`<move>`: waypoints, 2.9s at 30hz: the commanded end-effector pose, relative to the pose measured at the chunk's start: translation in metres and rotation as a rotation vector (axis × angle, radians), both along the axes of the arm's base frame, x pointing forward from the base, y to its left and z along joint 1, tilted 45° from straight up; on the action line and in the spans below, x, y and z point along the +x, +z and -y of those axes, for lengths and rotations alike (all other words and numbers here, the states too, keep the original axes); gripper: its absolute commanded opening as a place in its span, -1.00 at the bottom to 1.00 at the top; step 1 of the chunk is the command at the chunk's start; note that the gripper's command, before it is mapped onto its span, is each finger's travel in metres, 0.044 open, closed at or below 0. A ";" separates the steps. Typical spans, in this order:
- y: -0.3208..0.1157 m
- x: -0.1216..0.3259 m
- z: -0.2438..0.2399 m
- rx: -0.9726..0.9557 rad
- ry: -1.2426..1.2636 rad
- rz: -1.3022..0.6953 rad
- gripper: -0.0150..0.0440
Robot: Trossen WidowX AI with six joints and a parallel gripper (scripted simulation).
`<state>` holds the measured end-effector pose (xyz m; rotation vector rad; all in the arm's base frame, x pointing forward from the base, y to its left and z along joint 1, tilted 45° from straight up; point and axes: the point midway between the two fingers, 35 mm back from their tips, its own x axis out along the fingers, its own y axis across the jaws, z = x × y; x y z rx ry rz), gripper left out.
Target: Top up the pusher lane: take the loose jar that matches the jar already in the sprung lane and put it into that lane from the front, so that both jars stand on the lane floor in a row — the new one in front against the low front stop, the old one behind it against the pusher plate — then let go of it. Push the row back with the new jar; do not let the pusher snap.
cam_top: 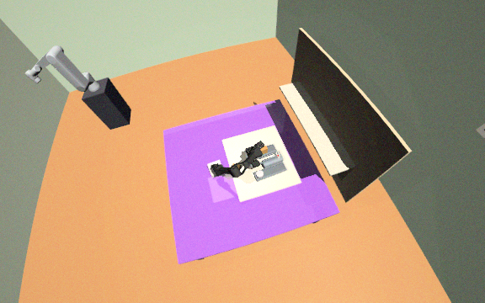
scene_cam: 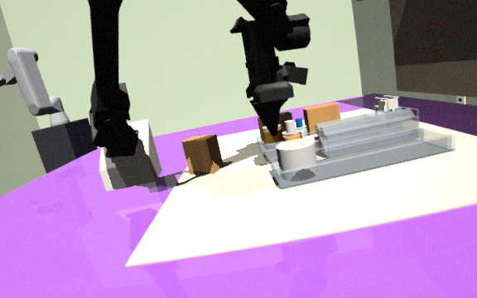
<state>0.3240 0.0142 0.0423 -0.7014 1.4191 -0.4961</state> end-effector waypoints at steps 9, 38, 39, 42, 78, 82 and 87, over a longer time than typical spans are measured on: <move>0.002 0.007 0.000 -0.002 0.005 0.026 -0.49; 0.002 0.009 0.000 -0.002 0.005 0.026 -0.49; 0.002 0.009 0.000 -0.002 0.005 0.026 -0.49; 0.001 0.009 0.001 -0.002 0.005 0.026 -0.49; -0.007 0.010 0.009 -0.002 0.005 0.027 -0.49; -0.008 0.010 0.010 -0.002 0.005 0.027 -0.49; -0.009 0.010 0.011 -0.002 0.005 0.027 -0.49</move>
